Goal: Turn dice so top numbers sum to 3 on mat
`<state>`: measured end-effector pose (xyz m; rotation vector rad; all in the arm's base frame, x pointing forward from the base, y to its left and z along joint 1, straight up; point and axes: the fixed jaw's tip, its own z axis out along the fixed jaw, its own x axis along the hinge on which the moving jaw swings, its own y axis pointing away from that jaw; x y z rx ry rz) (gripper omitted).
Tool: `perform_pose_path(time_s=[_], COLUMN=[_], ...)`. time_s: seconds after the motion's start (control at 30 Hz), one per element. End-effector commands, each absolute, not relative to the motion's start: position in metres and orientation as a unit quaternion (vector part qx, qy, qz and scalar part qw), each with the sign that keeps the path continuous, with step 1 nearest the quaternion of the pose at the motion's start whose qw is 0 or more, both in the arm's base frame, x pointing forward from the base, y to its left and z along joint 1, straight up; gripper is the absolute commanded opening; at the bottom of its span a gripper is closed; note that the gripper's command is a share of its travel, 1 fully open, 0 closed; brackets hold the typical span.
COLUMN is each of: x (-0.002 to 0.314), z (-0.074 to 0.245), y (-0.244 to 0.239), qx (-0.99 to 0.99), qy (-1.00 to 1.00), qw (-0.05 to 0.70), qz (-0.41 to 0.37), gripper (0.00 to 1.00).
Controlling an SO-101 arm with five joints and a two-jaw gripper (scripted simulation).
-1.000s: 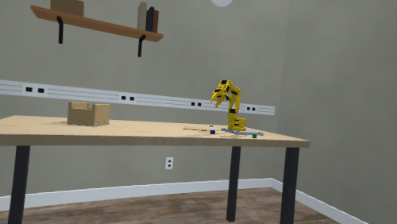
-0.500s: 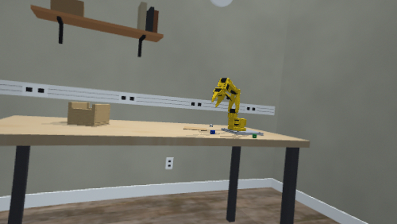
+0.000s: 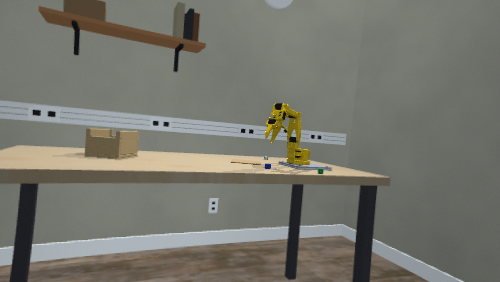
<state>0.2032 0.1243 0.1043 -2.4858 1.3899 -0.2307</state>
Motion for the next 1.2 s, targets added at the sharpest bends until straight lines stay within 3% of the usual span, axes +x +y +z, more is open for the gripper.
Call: perform_pose_path(time_s=[0.0,0.4,1.17], x=[0.202,0.19,0.193], z=[0.086,0.038,0.041], y=[0.123,0.116,0.115], qx=[-0.869,-0.875,-0.873], qy=[0.481,0.484,0.488], qw=[0.102,-0.003,-0.003], qz=[-0.058,0.002,0.002], gripper=[0.28,0.28,0.28])
